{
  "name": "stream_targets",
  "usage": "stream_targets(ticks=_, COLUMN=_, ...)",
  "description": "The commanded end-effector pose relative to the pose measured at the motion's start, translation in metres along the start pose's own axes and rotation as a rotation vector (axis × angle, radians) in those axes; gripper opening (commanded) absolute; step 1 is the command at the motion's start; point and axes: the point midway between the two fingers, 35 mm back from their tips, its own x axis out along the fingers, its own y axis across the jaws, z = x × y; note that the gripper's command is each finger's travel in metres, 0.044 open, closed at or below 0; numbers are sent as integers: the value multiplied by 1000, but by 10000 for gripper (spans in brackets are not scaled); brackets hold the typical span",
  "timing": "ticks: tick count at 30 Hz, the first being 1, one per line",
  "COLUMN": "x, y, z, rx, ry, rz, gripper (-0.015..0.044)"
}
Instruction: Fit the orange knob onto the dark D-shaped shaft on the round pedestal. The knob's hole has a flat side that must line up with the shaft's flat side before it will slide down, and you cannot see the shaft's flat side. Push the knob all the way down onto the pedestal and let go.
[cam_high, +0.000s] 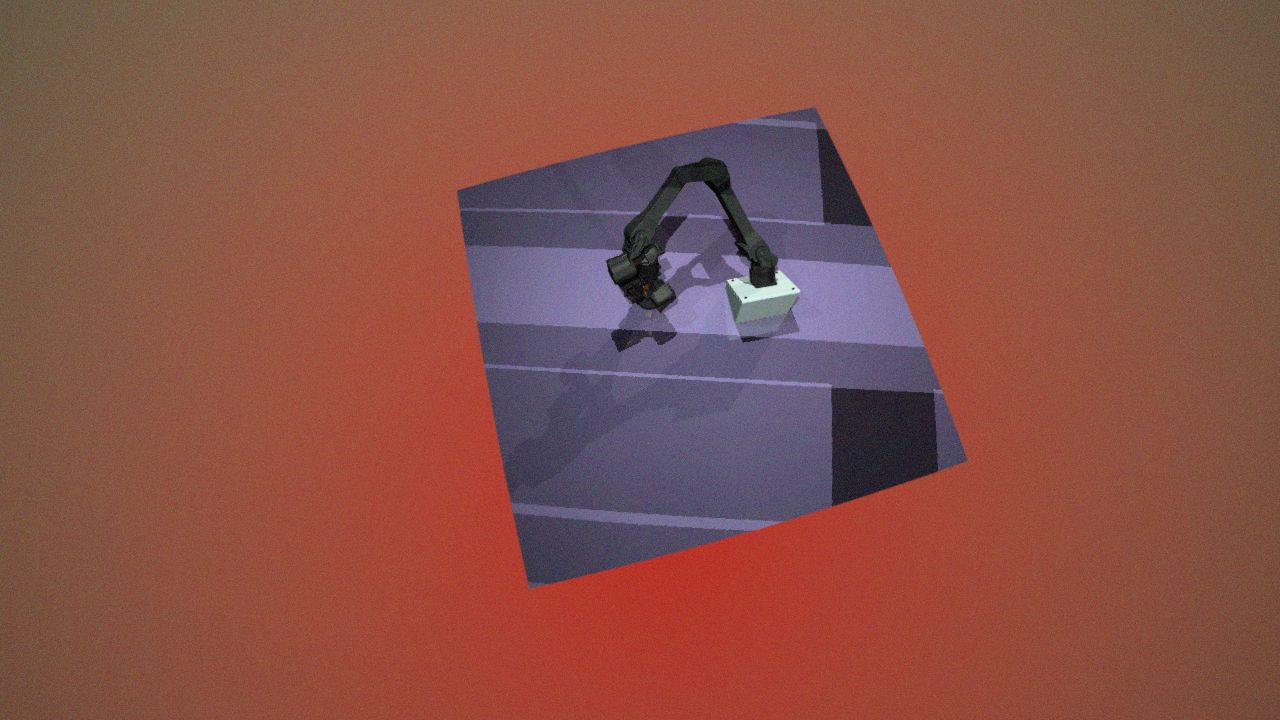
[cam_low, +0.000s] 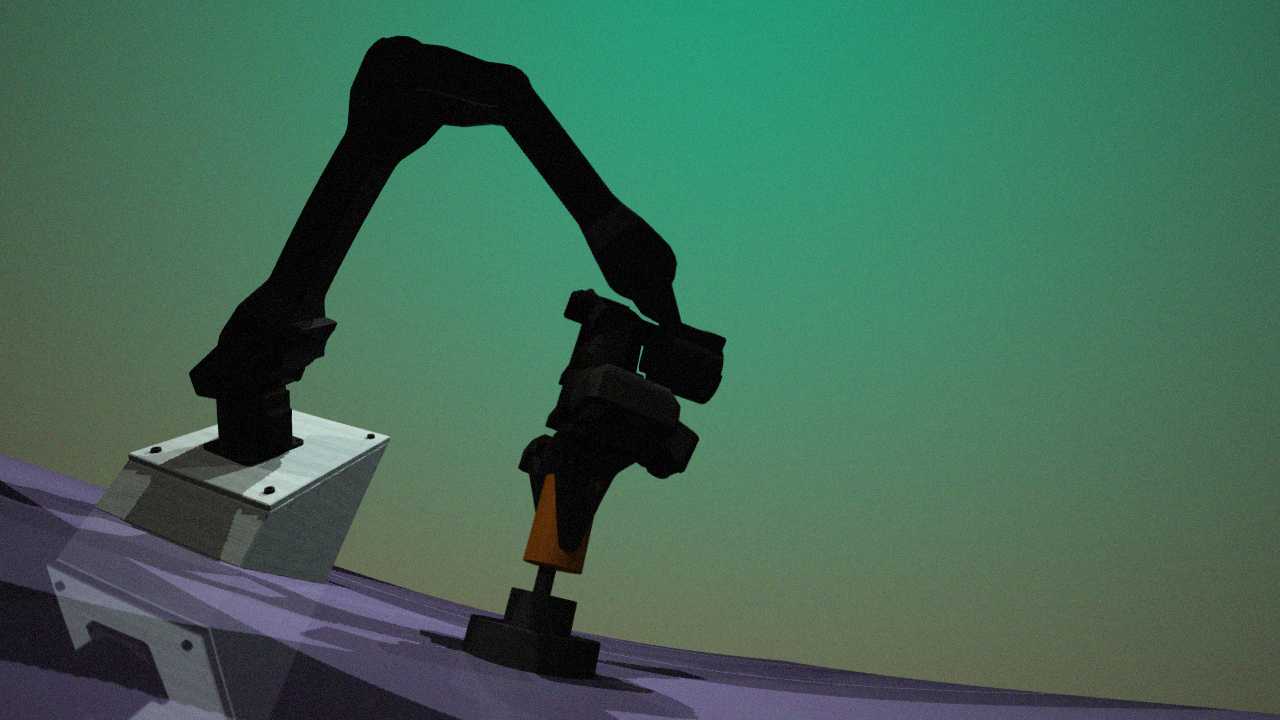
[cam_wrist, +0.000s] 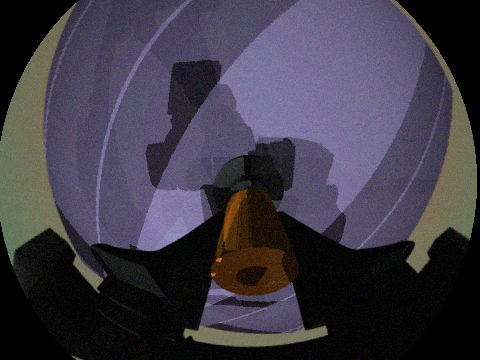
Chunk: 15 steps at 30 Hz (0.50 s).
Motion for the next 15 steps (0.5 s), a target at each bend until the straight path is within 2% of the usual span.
stream_targets(ticks=1, x=-3, y=0, z=1, rx=-2, ry=0, rz=-4, gripper=0)
stream_targets(ticks=8, x=-2, y=1, z=0, rx=-201, ry=1, rz=-4, gripper=0)
stream_targets(ticks=15, x=1, y=1, z=0, rx=-212, ry=1, rz=-4, gripper=0)
